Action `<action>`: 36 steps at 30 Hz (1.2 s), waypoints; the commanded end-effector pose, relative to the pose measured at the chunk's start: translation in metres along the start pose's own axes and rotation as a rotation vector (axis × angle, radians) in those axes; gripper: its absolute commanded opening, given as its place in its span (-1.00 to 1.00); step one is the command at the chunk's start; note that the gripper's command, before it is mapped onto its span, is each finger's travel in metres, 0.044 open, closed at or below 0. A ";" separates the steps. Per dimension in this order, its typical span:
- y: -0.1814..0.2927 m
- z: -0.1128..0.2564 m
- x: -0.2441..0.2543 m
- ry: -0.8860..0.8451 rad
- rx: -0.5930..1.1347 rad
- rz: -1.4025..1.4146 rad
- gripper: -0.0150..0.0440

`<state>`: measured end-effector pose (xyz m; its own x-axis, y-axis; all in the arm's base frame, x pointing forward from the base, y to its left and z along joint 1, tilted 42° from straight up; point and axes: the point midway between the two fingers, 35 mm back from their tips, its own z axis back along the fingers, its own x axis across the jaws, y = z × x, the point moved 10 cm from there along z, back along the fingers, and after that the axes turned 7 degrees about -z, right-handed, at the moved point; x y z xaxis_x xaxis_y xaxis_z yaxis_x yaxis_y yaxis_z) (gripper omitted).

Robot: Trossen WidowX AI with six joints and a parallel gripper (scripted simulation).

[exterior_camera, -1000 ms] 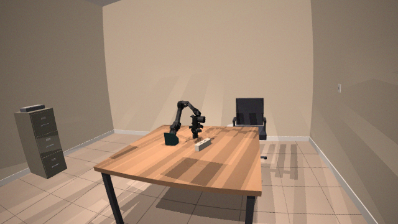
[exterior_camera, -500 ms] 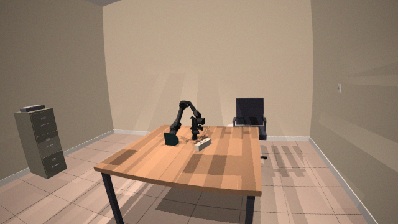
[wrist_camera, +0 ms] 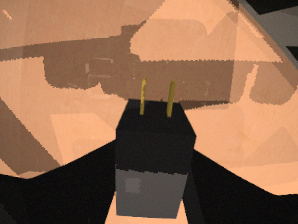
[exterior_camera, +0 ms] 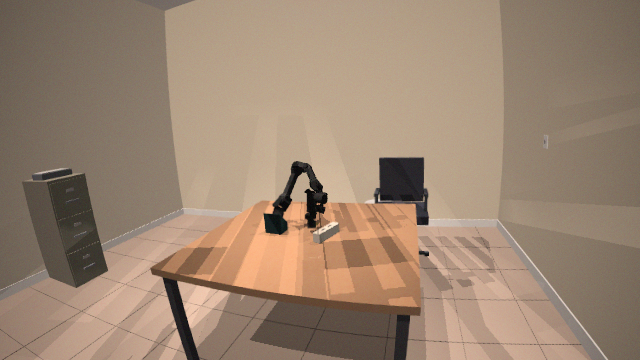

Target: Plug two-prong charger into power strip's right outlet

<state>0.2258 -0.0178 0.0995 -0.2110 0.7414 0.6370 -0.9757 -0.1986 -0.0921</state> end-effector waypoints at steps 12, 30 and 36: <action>0.007 -0.009 -0.029 -0.018 0.004 -0.259 -0.49; 0.014 -0.018 -0.054 -0.040 0.010 -0.483 -0.49; 0.008 -0.018 -0.058 -0.041 0.010 -0.493 -0.49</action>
<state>0.2255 -0.0492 0.0491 0.2682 0.7238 0.6358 -0.9608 0.1529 0.2312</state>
